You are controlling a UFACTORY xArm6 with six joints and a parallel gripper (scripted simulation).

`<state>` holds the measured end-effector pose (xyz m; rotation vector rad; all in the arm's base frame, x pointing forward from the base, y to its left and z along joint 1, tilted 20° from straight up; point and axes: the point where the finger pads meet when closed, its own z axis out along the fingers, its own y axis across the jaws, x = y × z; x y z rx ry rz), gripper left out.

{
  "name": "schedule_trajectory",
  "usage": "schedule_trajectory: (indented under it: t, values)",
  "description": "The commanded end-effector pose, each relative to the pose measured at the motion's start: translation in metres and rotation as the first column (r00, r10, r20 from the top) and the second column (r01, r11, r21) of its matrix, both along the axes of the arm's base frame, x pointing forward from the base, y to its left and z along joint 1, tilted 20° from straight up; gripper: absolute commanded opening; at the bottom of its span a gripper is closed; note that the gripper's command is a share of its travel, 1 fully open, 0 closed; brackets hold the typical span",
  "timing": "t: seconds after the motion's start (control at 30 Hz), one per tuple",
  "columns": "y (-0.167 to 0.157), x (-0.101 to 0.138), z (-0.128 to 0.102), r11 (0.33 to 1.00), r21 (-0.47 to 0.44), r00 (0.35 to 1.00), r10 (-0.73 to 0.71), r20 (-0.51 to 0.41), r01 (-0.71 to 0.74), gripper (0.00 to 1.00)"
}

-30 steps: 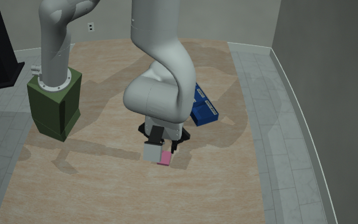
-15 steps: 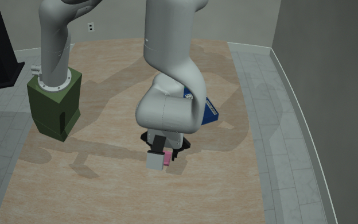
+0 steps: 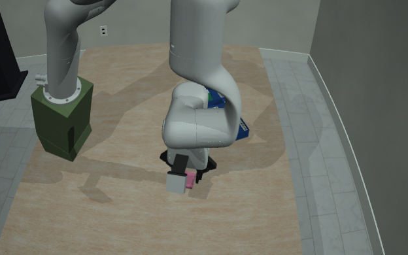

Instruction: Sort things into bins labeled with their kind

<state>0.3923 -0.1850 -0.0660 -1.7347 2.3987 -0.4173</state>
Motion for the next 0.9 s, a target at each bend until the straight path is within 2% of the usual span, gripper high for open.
schedule_trajectory:
  t: [0.0,0.87]
  values:
    - [-0.0003,0.0021,-0.0044,1.0,-0.005,1.0,0.001,0.024,-0.001,0.56]
    - [-0.0016,0.0027,-0.0093,1.0,-0.007,1.0,0.001,0.023,0.0,0.56]
